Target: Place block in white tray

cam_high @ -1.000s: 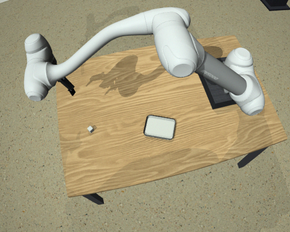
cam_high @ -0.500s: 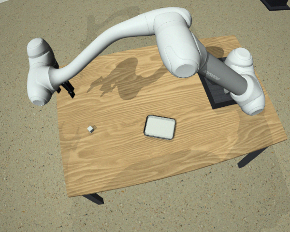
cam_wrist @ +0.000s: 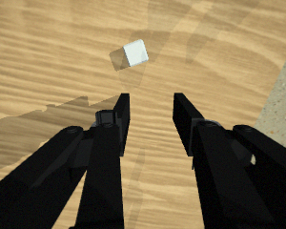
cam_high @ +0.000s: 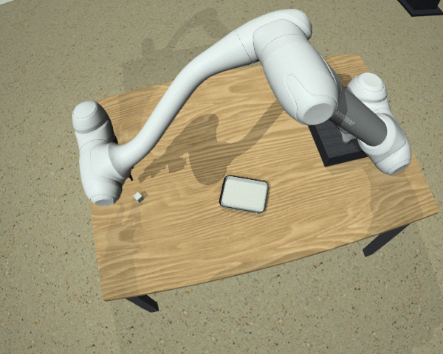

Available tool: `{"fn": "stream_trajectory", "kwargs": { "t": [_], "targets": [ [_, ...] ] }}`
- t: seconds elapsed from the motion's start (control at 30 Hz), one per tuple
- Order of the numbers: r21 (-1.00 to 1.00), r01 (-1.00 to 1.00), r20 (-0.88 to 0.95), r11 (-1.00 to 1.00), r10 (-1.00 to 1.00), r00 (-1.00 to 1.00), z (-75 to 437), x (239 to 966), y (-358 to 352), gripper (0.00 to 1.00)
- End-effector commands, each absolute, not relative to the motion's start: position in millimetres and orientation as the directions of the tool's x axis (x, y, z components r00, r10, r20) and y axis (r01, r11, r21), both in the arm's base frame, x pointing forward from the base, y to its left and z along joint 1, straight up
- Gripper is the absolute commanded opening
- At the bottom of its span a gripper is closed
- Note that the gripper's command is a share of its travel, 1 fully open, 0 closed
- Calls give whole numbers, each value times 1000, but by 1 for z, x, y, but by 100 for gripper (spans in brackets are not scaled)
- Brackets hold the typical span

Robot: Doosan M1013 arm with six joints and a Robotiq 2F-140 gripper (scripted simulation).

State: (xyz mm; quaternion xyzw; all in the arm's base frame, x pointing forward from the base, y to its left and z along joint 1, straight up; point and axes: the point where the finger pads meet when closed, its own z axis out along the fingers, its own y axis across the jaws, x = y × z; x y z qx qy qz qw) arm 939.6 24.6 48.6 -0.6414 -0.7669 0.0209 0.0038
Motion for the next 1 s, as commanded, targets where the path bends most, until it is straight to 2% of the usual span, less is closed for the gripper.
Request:
{"fn": "stream_trajectory", "kwargs": {
  "t": [0.0,0.13,0.97],
  "targets": [
    [-7,929,-3,369,929,-369,32,925,54,35],
    [-1,875,-1,485,875,-485,19,911,70,35],
    [-2,876,-2,483,876,-483,19,913,67,35]
  ]
}}
